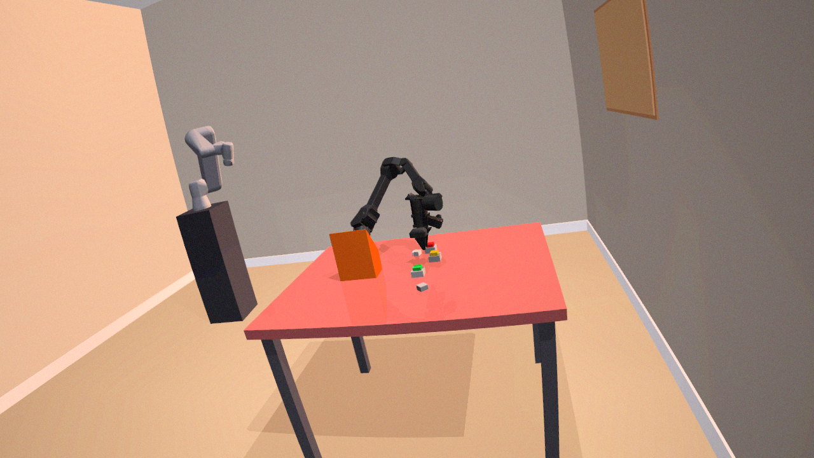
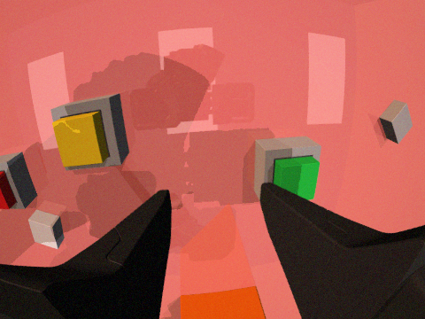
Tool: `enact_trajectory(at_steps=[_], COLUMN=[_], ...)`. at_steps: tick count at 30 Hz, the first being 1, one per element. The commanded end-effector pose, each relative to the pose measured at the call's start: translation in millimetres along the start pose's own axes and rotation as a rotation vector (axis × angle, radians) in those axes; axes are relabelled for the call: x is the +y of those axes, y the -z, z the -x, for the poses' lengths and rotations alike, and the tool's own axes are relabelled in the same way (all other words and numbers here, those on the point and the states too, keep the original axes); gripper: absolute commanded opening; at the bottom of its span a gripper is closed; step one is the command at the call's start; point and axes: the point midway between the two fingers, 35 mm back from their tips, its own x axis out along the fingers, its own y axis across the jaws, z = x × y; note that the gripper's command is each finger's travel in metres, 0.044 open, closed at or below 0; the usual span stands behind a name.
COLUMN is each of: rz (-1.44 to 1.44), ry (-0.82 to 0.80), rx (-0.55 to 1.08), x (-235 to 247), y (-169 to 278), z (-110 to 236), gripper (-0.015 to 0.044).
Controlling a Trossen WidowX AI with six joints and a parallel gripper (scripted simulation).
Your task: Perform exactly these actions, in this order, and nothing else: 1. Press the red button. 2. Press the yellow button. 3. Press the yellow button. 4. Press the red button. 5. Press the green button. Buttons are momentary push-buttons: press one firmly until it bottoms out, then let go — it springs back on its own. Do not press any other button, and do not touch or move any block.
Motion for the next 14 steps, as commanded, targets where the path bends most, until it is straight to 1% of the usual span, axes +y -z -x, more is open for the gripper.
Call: enact_trajectory(at_steps=[1, 5, 6, 8, 10, 14], rz=[0.014, 0.016, 0.017, 0.018, 0.019, 0.019], ry=[0.005, -0.006, -0.011, -0.023, -0.033, -0.034], rx=[-0.012, -0.012, -0.012, -0.009, -0.005, -0.005], x=[54.6, 122.5, 139.4, 172.4, 192.7, 195.2], y=[-11.0, -4.1, 0.5, 13.1, 23.5, 25.0], z=[15.4, 29.9, 33.5, 40.6, 45.3, 45.9], gripper=[0.0283, 0.0387, 0.0400, 0.0400, 0.0400, 0.0400])
